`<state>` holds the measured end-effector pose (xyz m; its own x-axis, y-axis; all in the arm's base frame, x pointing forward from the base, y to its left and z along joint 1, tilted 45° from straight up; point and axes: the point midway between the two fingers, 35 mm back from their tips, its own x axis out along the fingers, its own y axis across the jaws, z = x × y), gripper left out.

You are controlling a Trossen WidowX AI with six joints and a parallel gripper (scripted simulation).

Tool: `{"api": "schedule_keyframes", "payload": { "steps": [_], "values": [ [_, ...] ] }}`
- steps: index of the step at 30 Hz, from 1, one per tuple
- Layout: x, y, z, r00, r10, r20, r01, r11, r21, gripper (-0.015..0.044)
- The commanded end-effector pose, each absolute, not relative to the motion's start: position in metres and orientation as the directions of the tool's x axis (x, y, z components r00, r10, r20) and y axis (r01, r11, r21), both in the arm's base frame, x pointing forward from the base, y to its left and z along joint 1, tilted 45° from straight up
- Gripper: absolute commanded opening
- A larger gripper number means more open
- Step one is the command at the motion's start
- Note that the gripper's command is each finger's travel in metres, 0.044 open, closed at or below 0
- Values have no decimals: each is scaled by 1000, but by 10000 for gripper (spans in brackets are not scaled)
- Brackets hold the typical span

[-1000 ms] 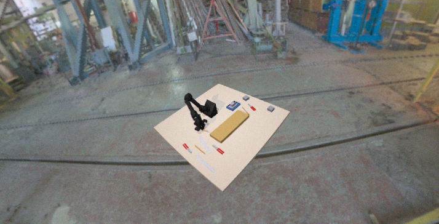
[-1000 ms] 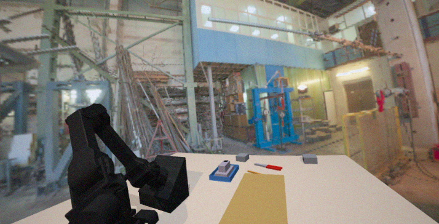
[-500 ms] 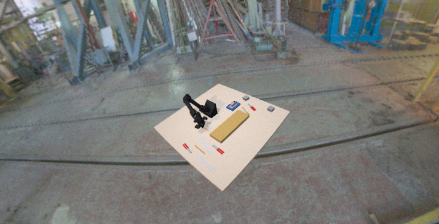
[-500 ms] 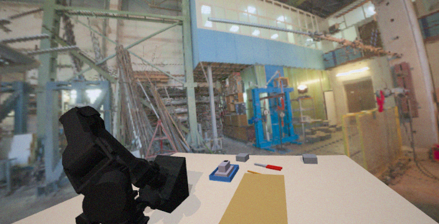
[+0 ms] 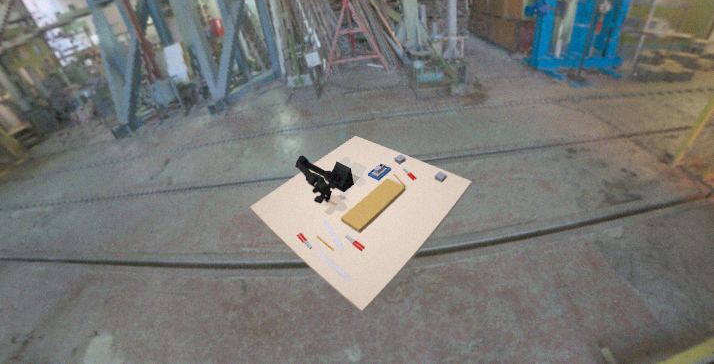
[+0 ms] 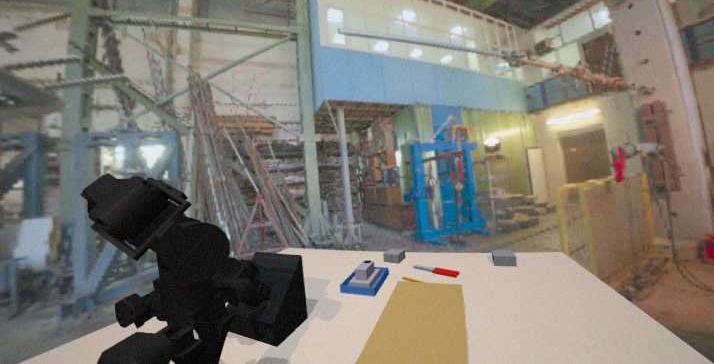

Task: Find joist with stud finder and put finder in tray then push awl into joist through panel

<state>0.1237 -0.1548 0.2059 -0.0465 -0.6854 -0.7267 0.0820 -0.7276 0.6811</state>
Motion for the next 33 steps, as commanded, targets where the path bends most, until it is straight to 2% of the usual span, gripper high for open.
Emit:
{"api": "schedule_keyframes", "payload": {
  "steps": [1,7,18,33],
  "values": [
    [121,-146,220,-39,-698,-715,79,-716,694,0],
    [121,-143,220,-34,-685,-728,129,-725,677,0],
    [127,-135,213,2,-588,-809,440,-726,529,0],
    [137,-124,206,74,-444,-893,791,-519,324,0]
  ]
}}
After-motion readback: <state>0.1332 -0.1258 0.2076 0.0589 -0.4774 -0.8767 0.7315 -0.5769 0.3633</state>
